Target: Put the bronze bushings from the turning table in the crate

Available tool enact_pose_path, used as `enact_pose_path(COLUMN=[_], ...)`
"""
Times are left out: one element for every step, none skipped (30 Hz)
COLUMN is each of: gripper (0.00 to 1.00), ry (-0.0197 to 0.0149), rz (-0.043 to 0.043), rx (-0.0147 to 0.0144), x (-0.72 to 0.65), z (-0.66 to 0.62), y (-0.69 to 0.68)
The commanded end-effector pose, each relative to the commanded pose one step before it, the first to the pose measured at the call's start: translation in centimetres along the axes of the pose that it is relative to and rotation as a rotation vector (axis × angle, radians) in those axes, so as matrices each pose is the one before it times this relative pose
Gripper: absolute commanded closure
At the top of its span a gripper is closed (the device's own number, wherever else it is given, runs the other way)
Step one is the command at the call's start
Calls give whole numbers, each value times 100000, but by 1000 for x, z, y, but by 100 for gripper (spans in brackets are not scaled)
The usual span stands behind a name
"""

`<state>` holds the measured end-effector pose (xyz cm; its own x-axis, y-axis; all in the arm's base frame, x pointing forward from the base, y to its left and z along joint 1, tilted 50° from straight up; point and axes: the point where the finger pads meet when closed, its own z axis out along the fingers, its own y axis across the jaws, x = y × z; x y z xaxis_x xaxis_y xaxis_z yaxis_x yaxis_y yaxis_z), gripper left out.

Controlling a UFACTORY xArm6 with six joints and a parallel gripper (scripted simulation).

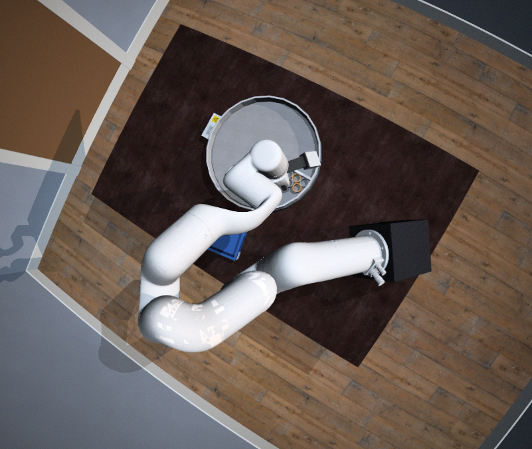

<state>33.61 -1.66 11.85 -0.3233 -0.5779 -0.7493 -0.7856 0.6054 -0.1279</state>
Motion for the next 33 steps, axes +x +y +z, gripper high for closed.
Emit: enact_pose_path(gripper=[87,87,87,60,60,60,60,60,60,60,60,60,60,60,60,60,60,60,60,60,60,60,60,60,60,60,60,60,60,60,60,60,60], ry=[17,0,0,-27,-129,-140,92,29,52,-64,-33,11,56,98,59,9,0,0,0,0,0,0,0,0,0,0,0,-1,-6,-6,-4,0,0], rz=[-77,0,0,-13,-59,-57,45,21,21,-19,-8,5,17,28,16,2,0,0,0,0,0,0,0,0,0,0,0,0,0,-1,0,0,0], rx=[174,0,0,11,53,59,-31,-15,-20,22,10,-5,-20,-35,-21,-3,0,0,0,0,0,0,0,0,0,0,0,0,-1,-3,-1,0,0], x=[-18,0,0,-43,-239,-467,-594,-524,-151,-230,-252,-248,-234,-221,-97,-14,0,0,0,0,0,0,0,0,0,0,0,0,-1,1,0,1,1], z=[-40,0,0,81,460,970,1407,1216,381,500,581,605,609,612,281,40,0,0,0,0,0,0,0,0,0,0,0,20,118,252,374,449,457], y=[-74,0,0,-24,-126,-201,-146,-163,-28,-107,-99,-77,-51,-26,-4,0,0,0,0,0,0,0,0,0,0,0,0,0,-2,-3,-5,-6,-6])
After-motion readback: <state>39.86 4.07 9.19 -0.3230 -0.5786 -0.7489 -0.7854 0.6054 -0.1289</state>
